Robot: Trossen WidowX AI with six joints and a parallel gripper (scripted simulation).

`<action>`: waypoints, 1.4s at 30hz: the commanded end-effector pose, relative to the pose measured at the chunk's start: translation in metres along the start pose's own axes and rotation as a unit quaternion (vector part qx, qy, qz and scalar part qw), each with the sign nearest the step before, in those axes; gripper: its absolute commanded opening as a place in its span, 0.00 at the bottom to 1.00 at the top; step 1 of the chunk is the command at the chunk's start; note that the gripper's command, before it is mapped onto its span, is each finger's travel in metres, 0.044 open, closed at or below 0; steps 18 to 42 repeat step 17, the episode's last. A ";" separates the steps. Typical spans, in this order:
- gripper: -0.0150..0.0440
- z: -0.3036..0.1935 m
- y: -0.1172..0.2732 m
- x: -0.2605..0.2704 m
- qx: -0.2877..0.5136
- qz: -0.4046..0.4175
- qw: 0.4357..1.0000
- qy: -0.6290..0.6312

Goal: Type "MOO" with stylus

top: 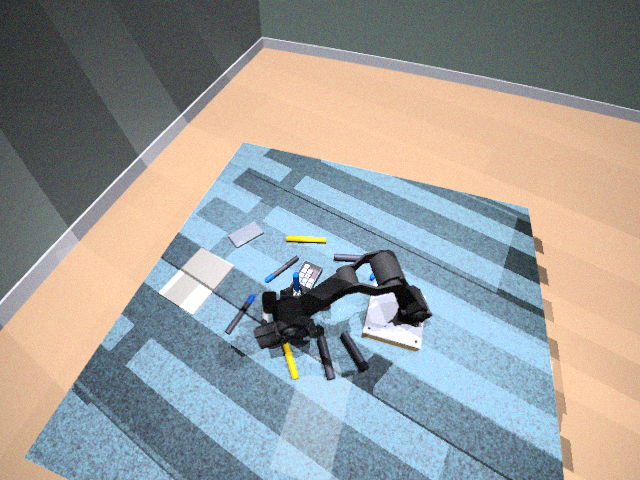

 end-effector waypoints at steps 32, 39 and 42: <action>0.39 -0.021 0.013 0.005 0.000 -0.004 1.000 -0.008; 0.39 -0.021 0.013 0.005 0.000 -0.004 1.000 -0.008; 0.39 -0.021 0.013 0.005 0.000 -0.004 1.000 -0.008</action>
Point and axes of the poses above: the point midway between the two fingers, 35 mm back from their tips, its own y axis back along the fingers, its own x axis across the jaws, z = x × y, the point moved 9 cm from there along y, back along the fingers, and after that the axes turned 14 degrees about y, right-handed, at the moved point
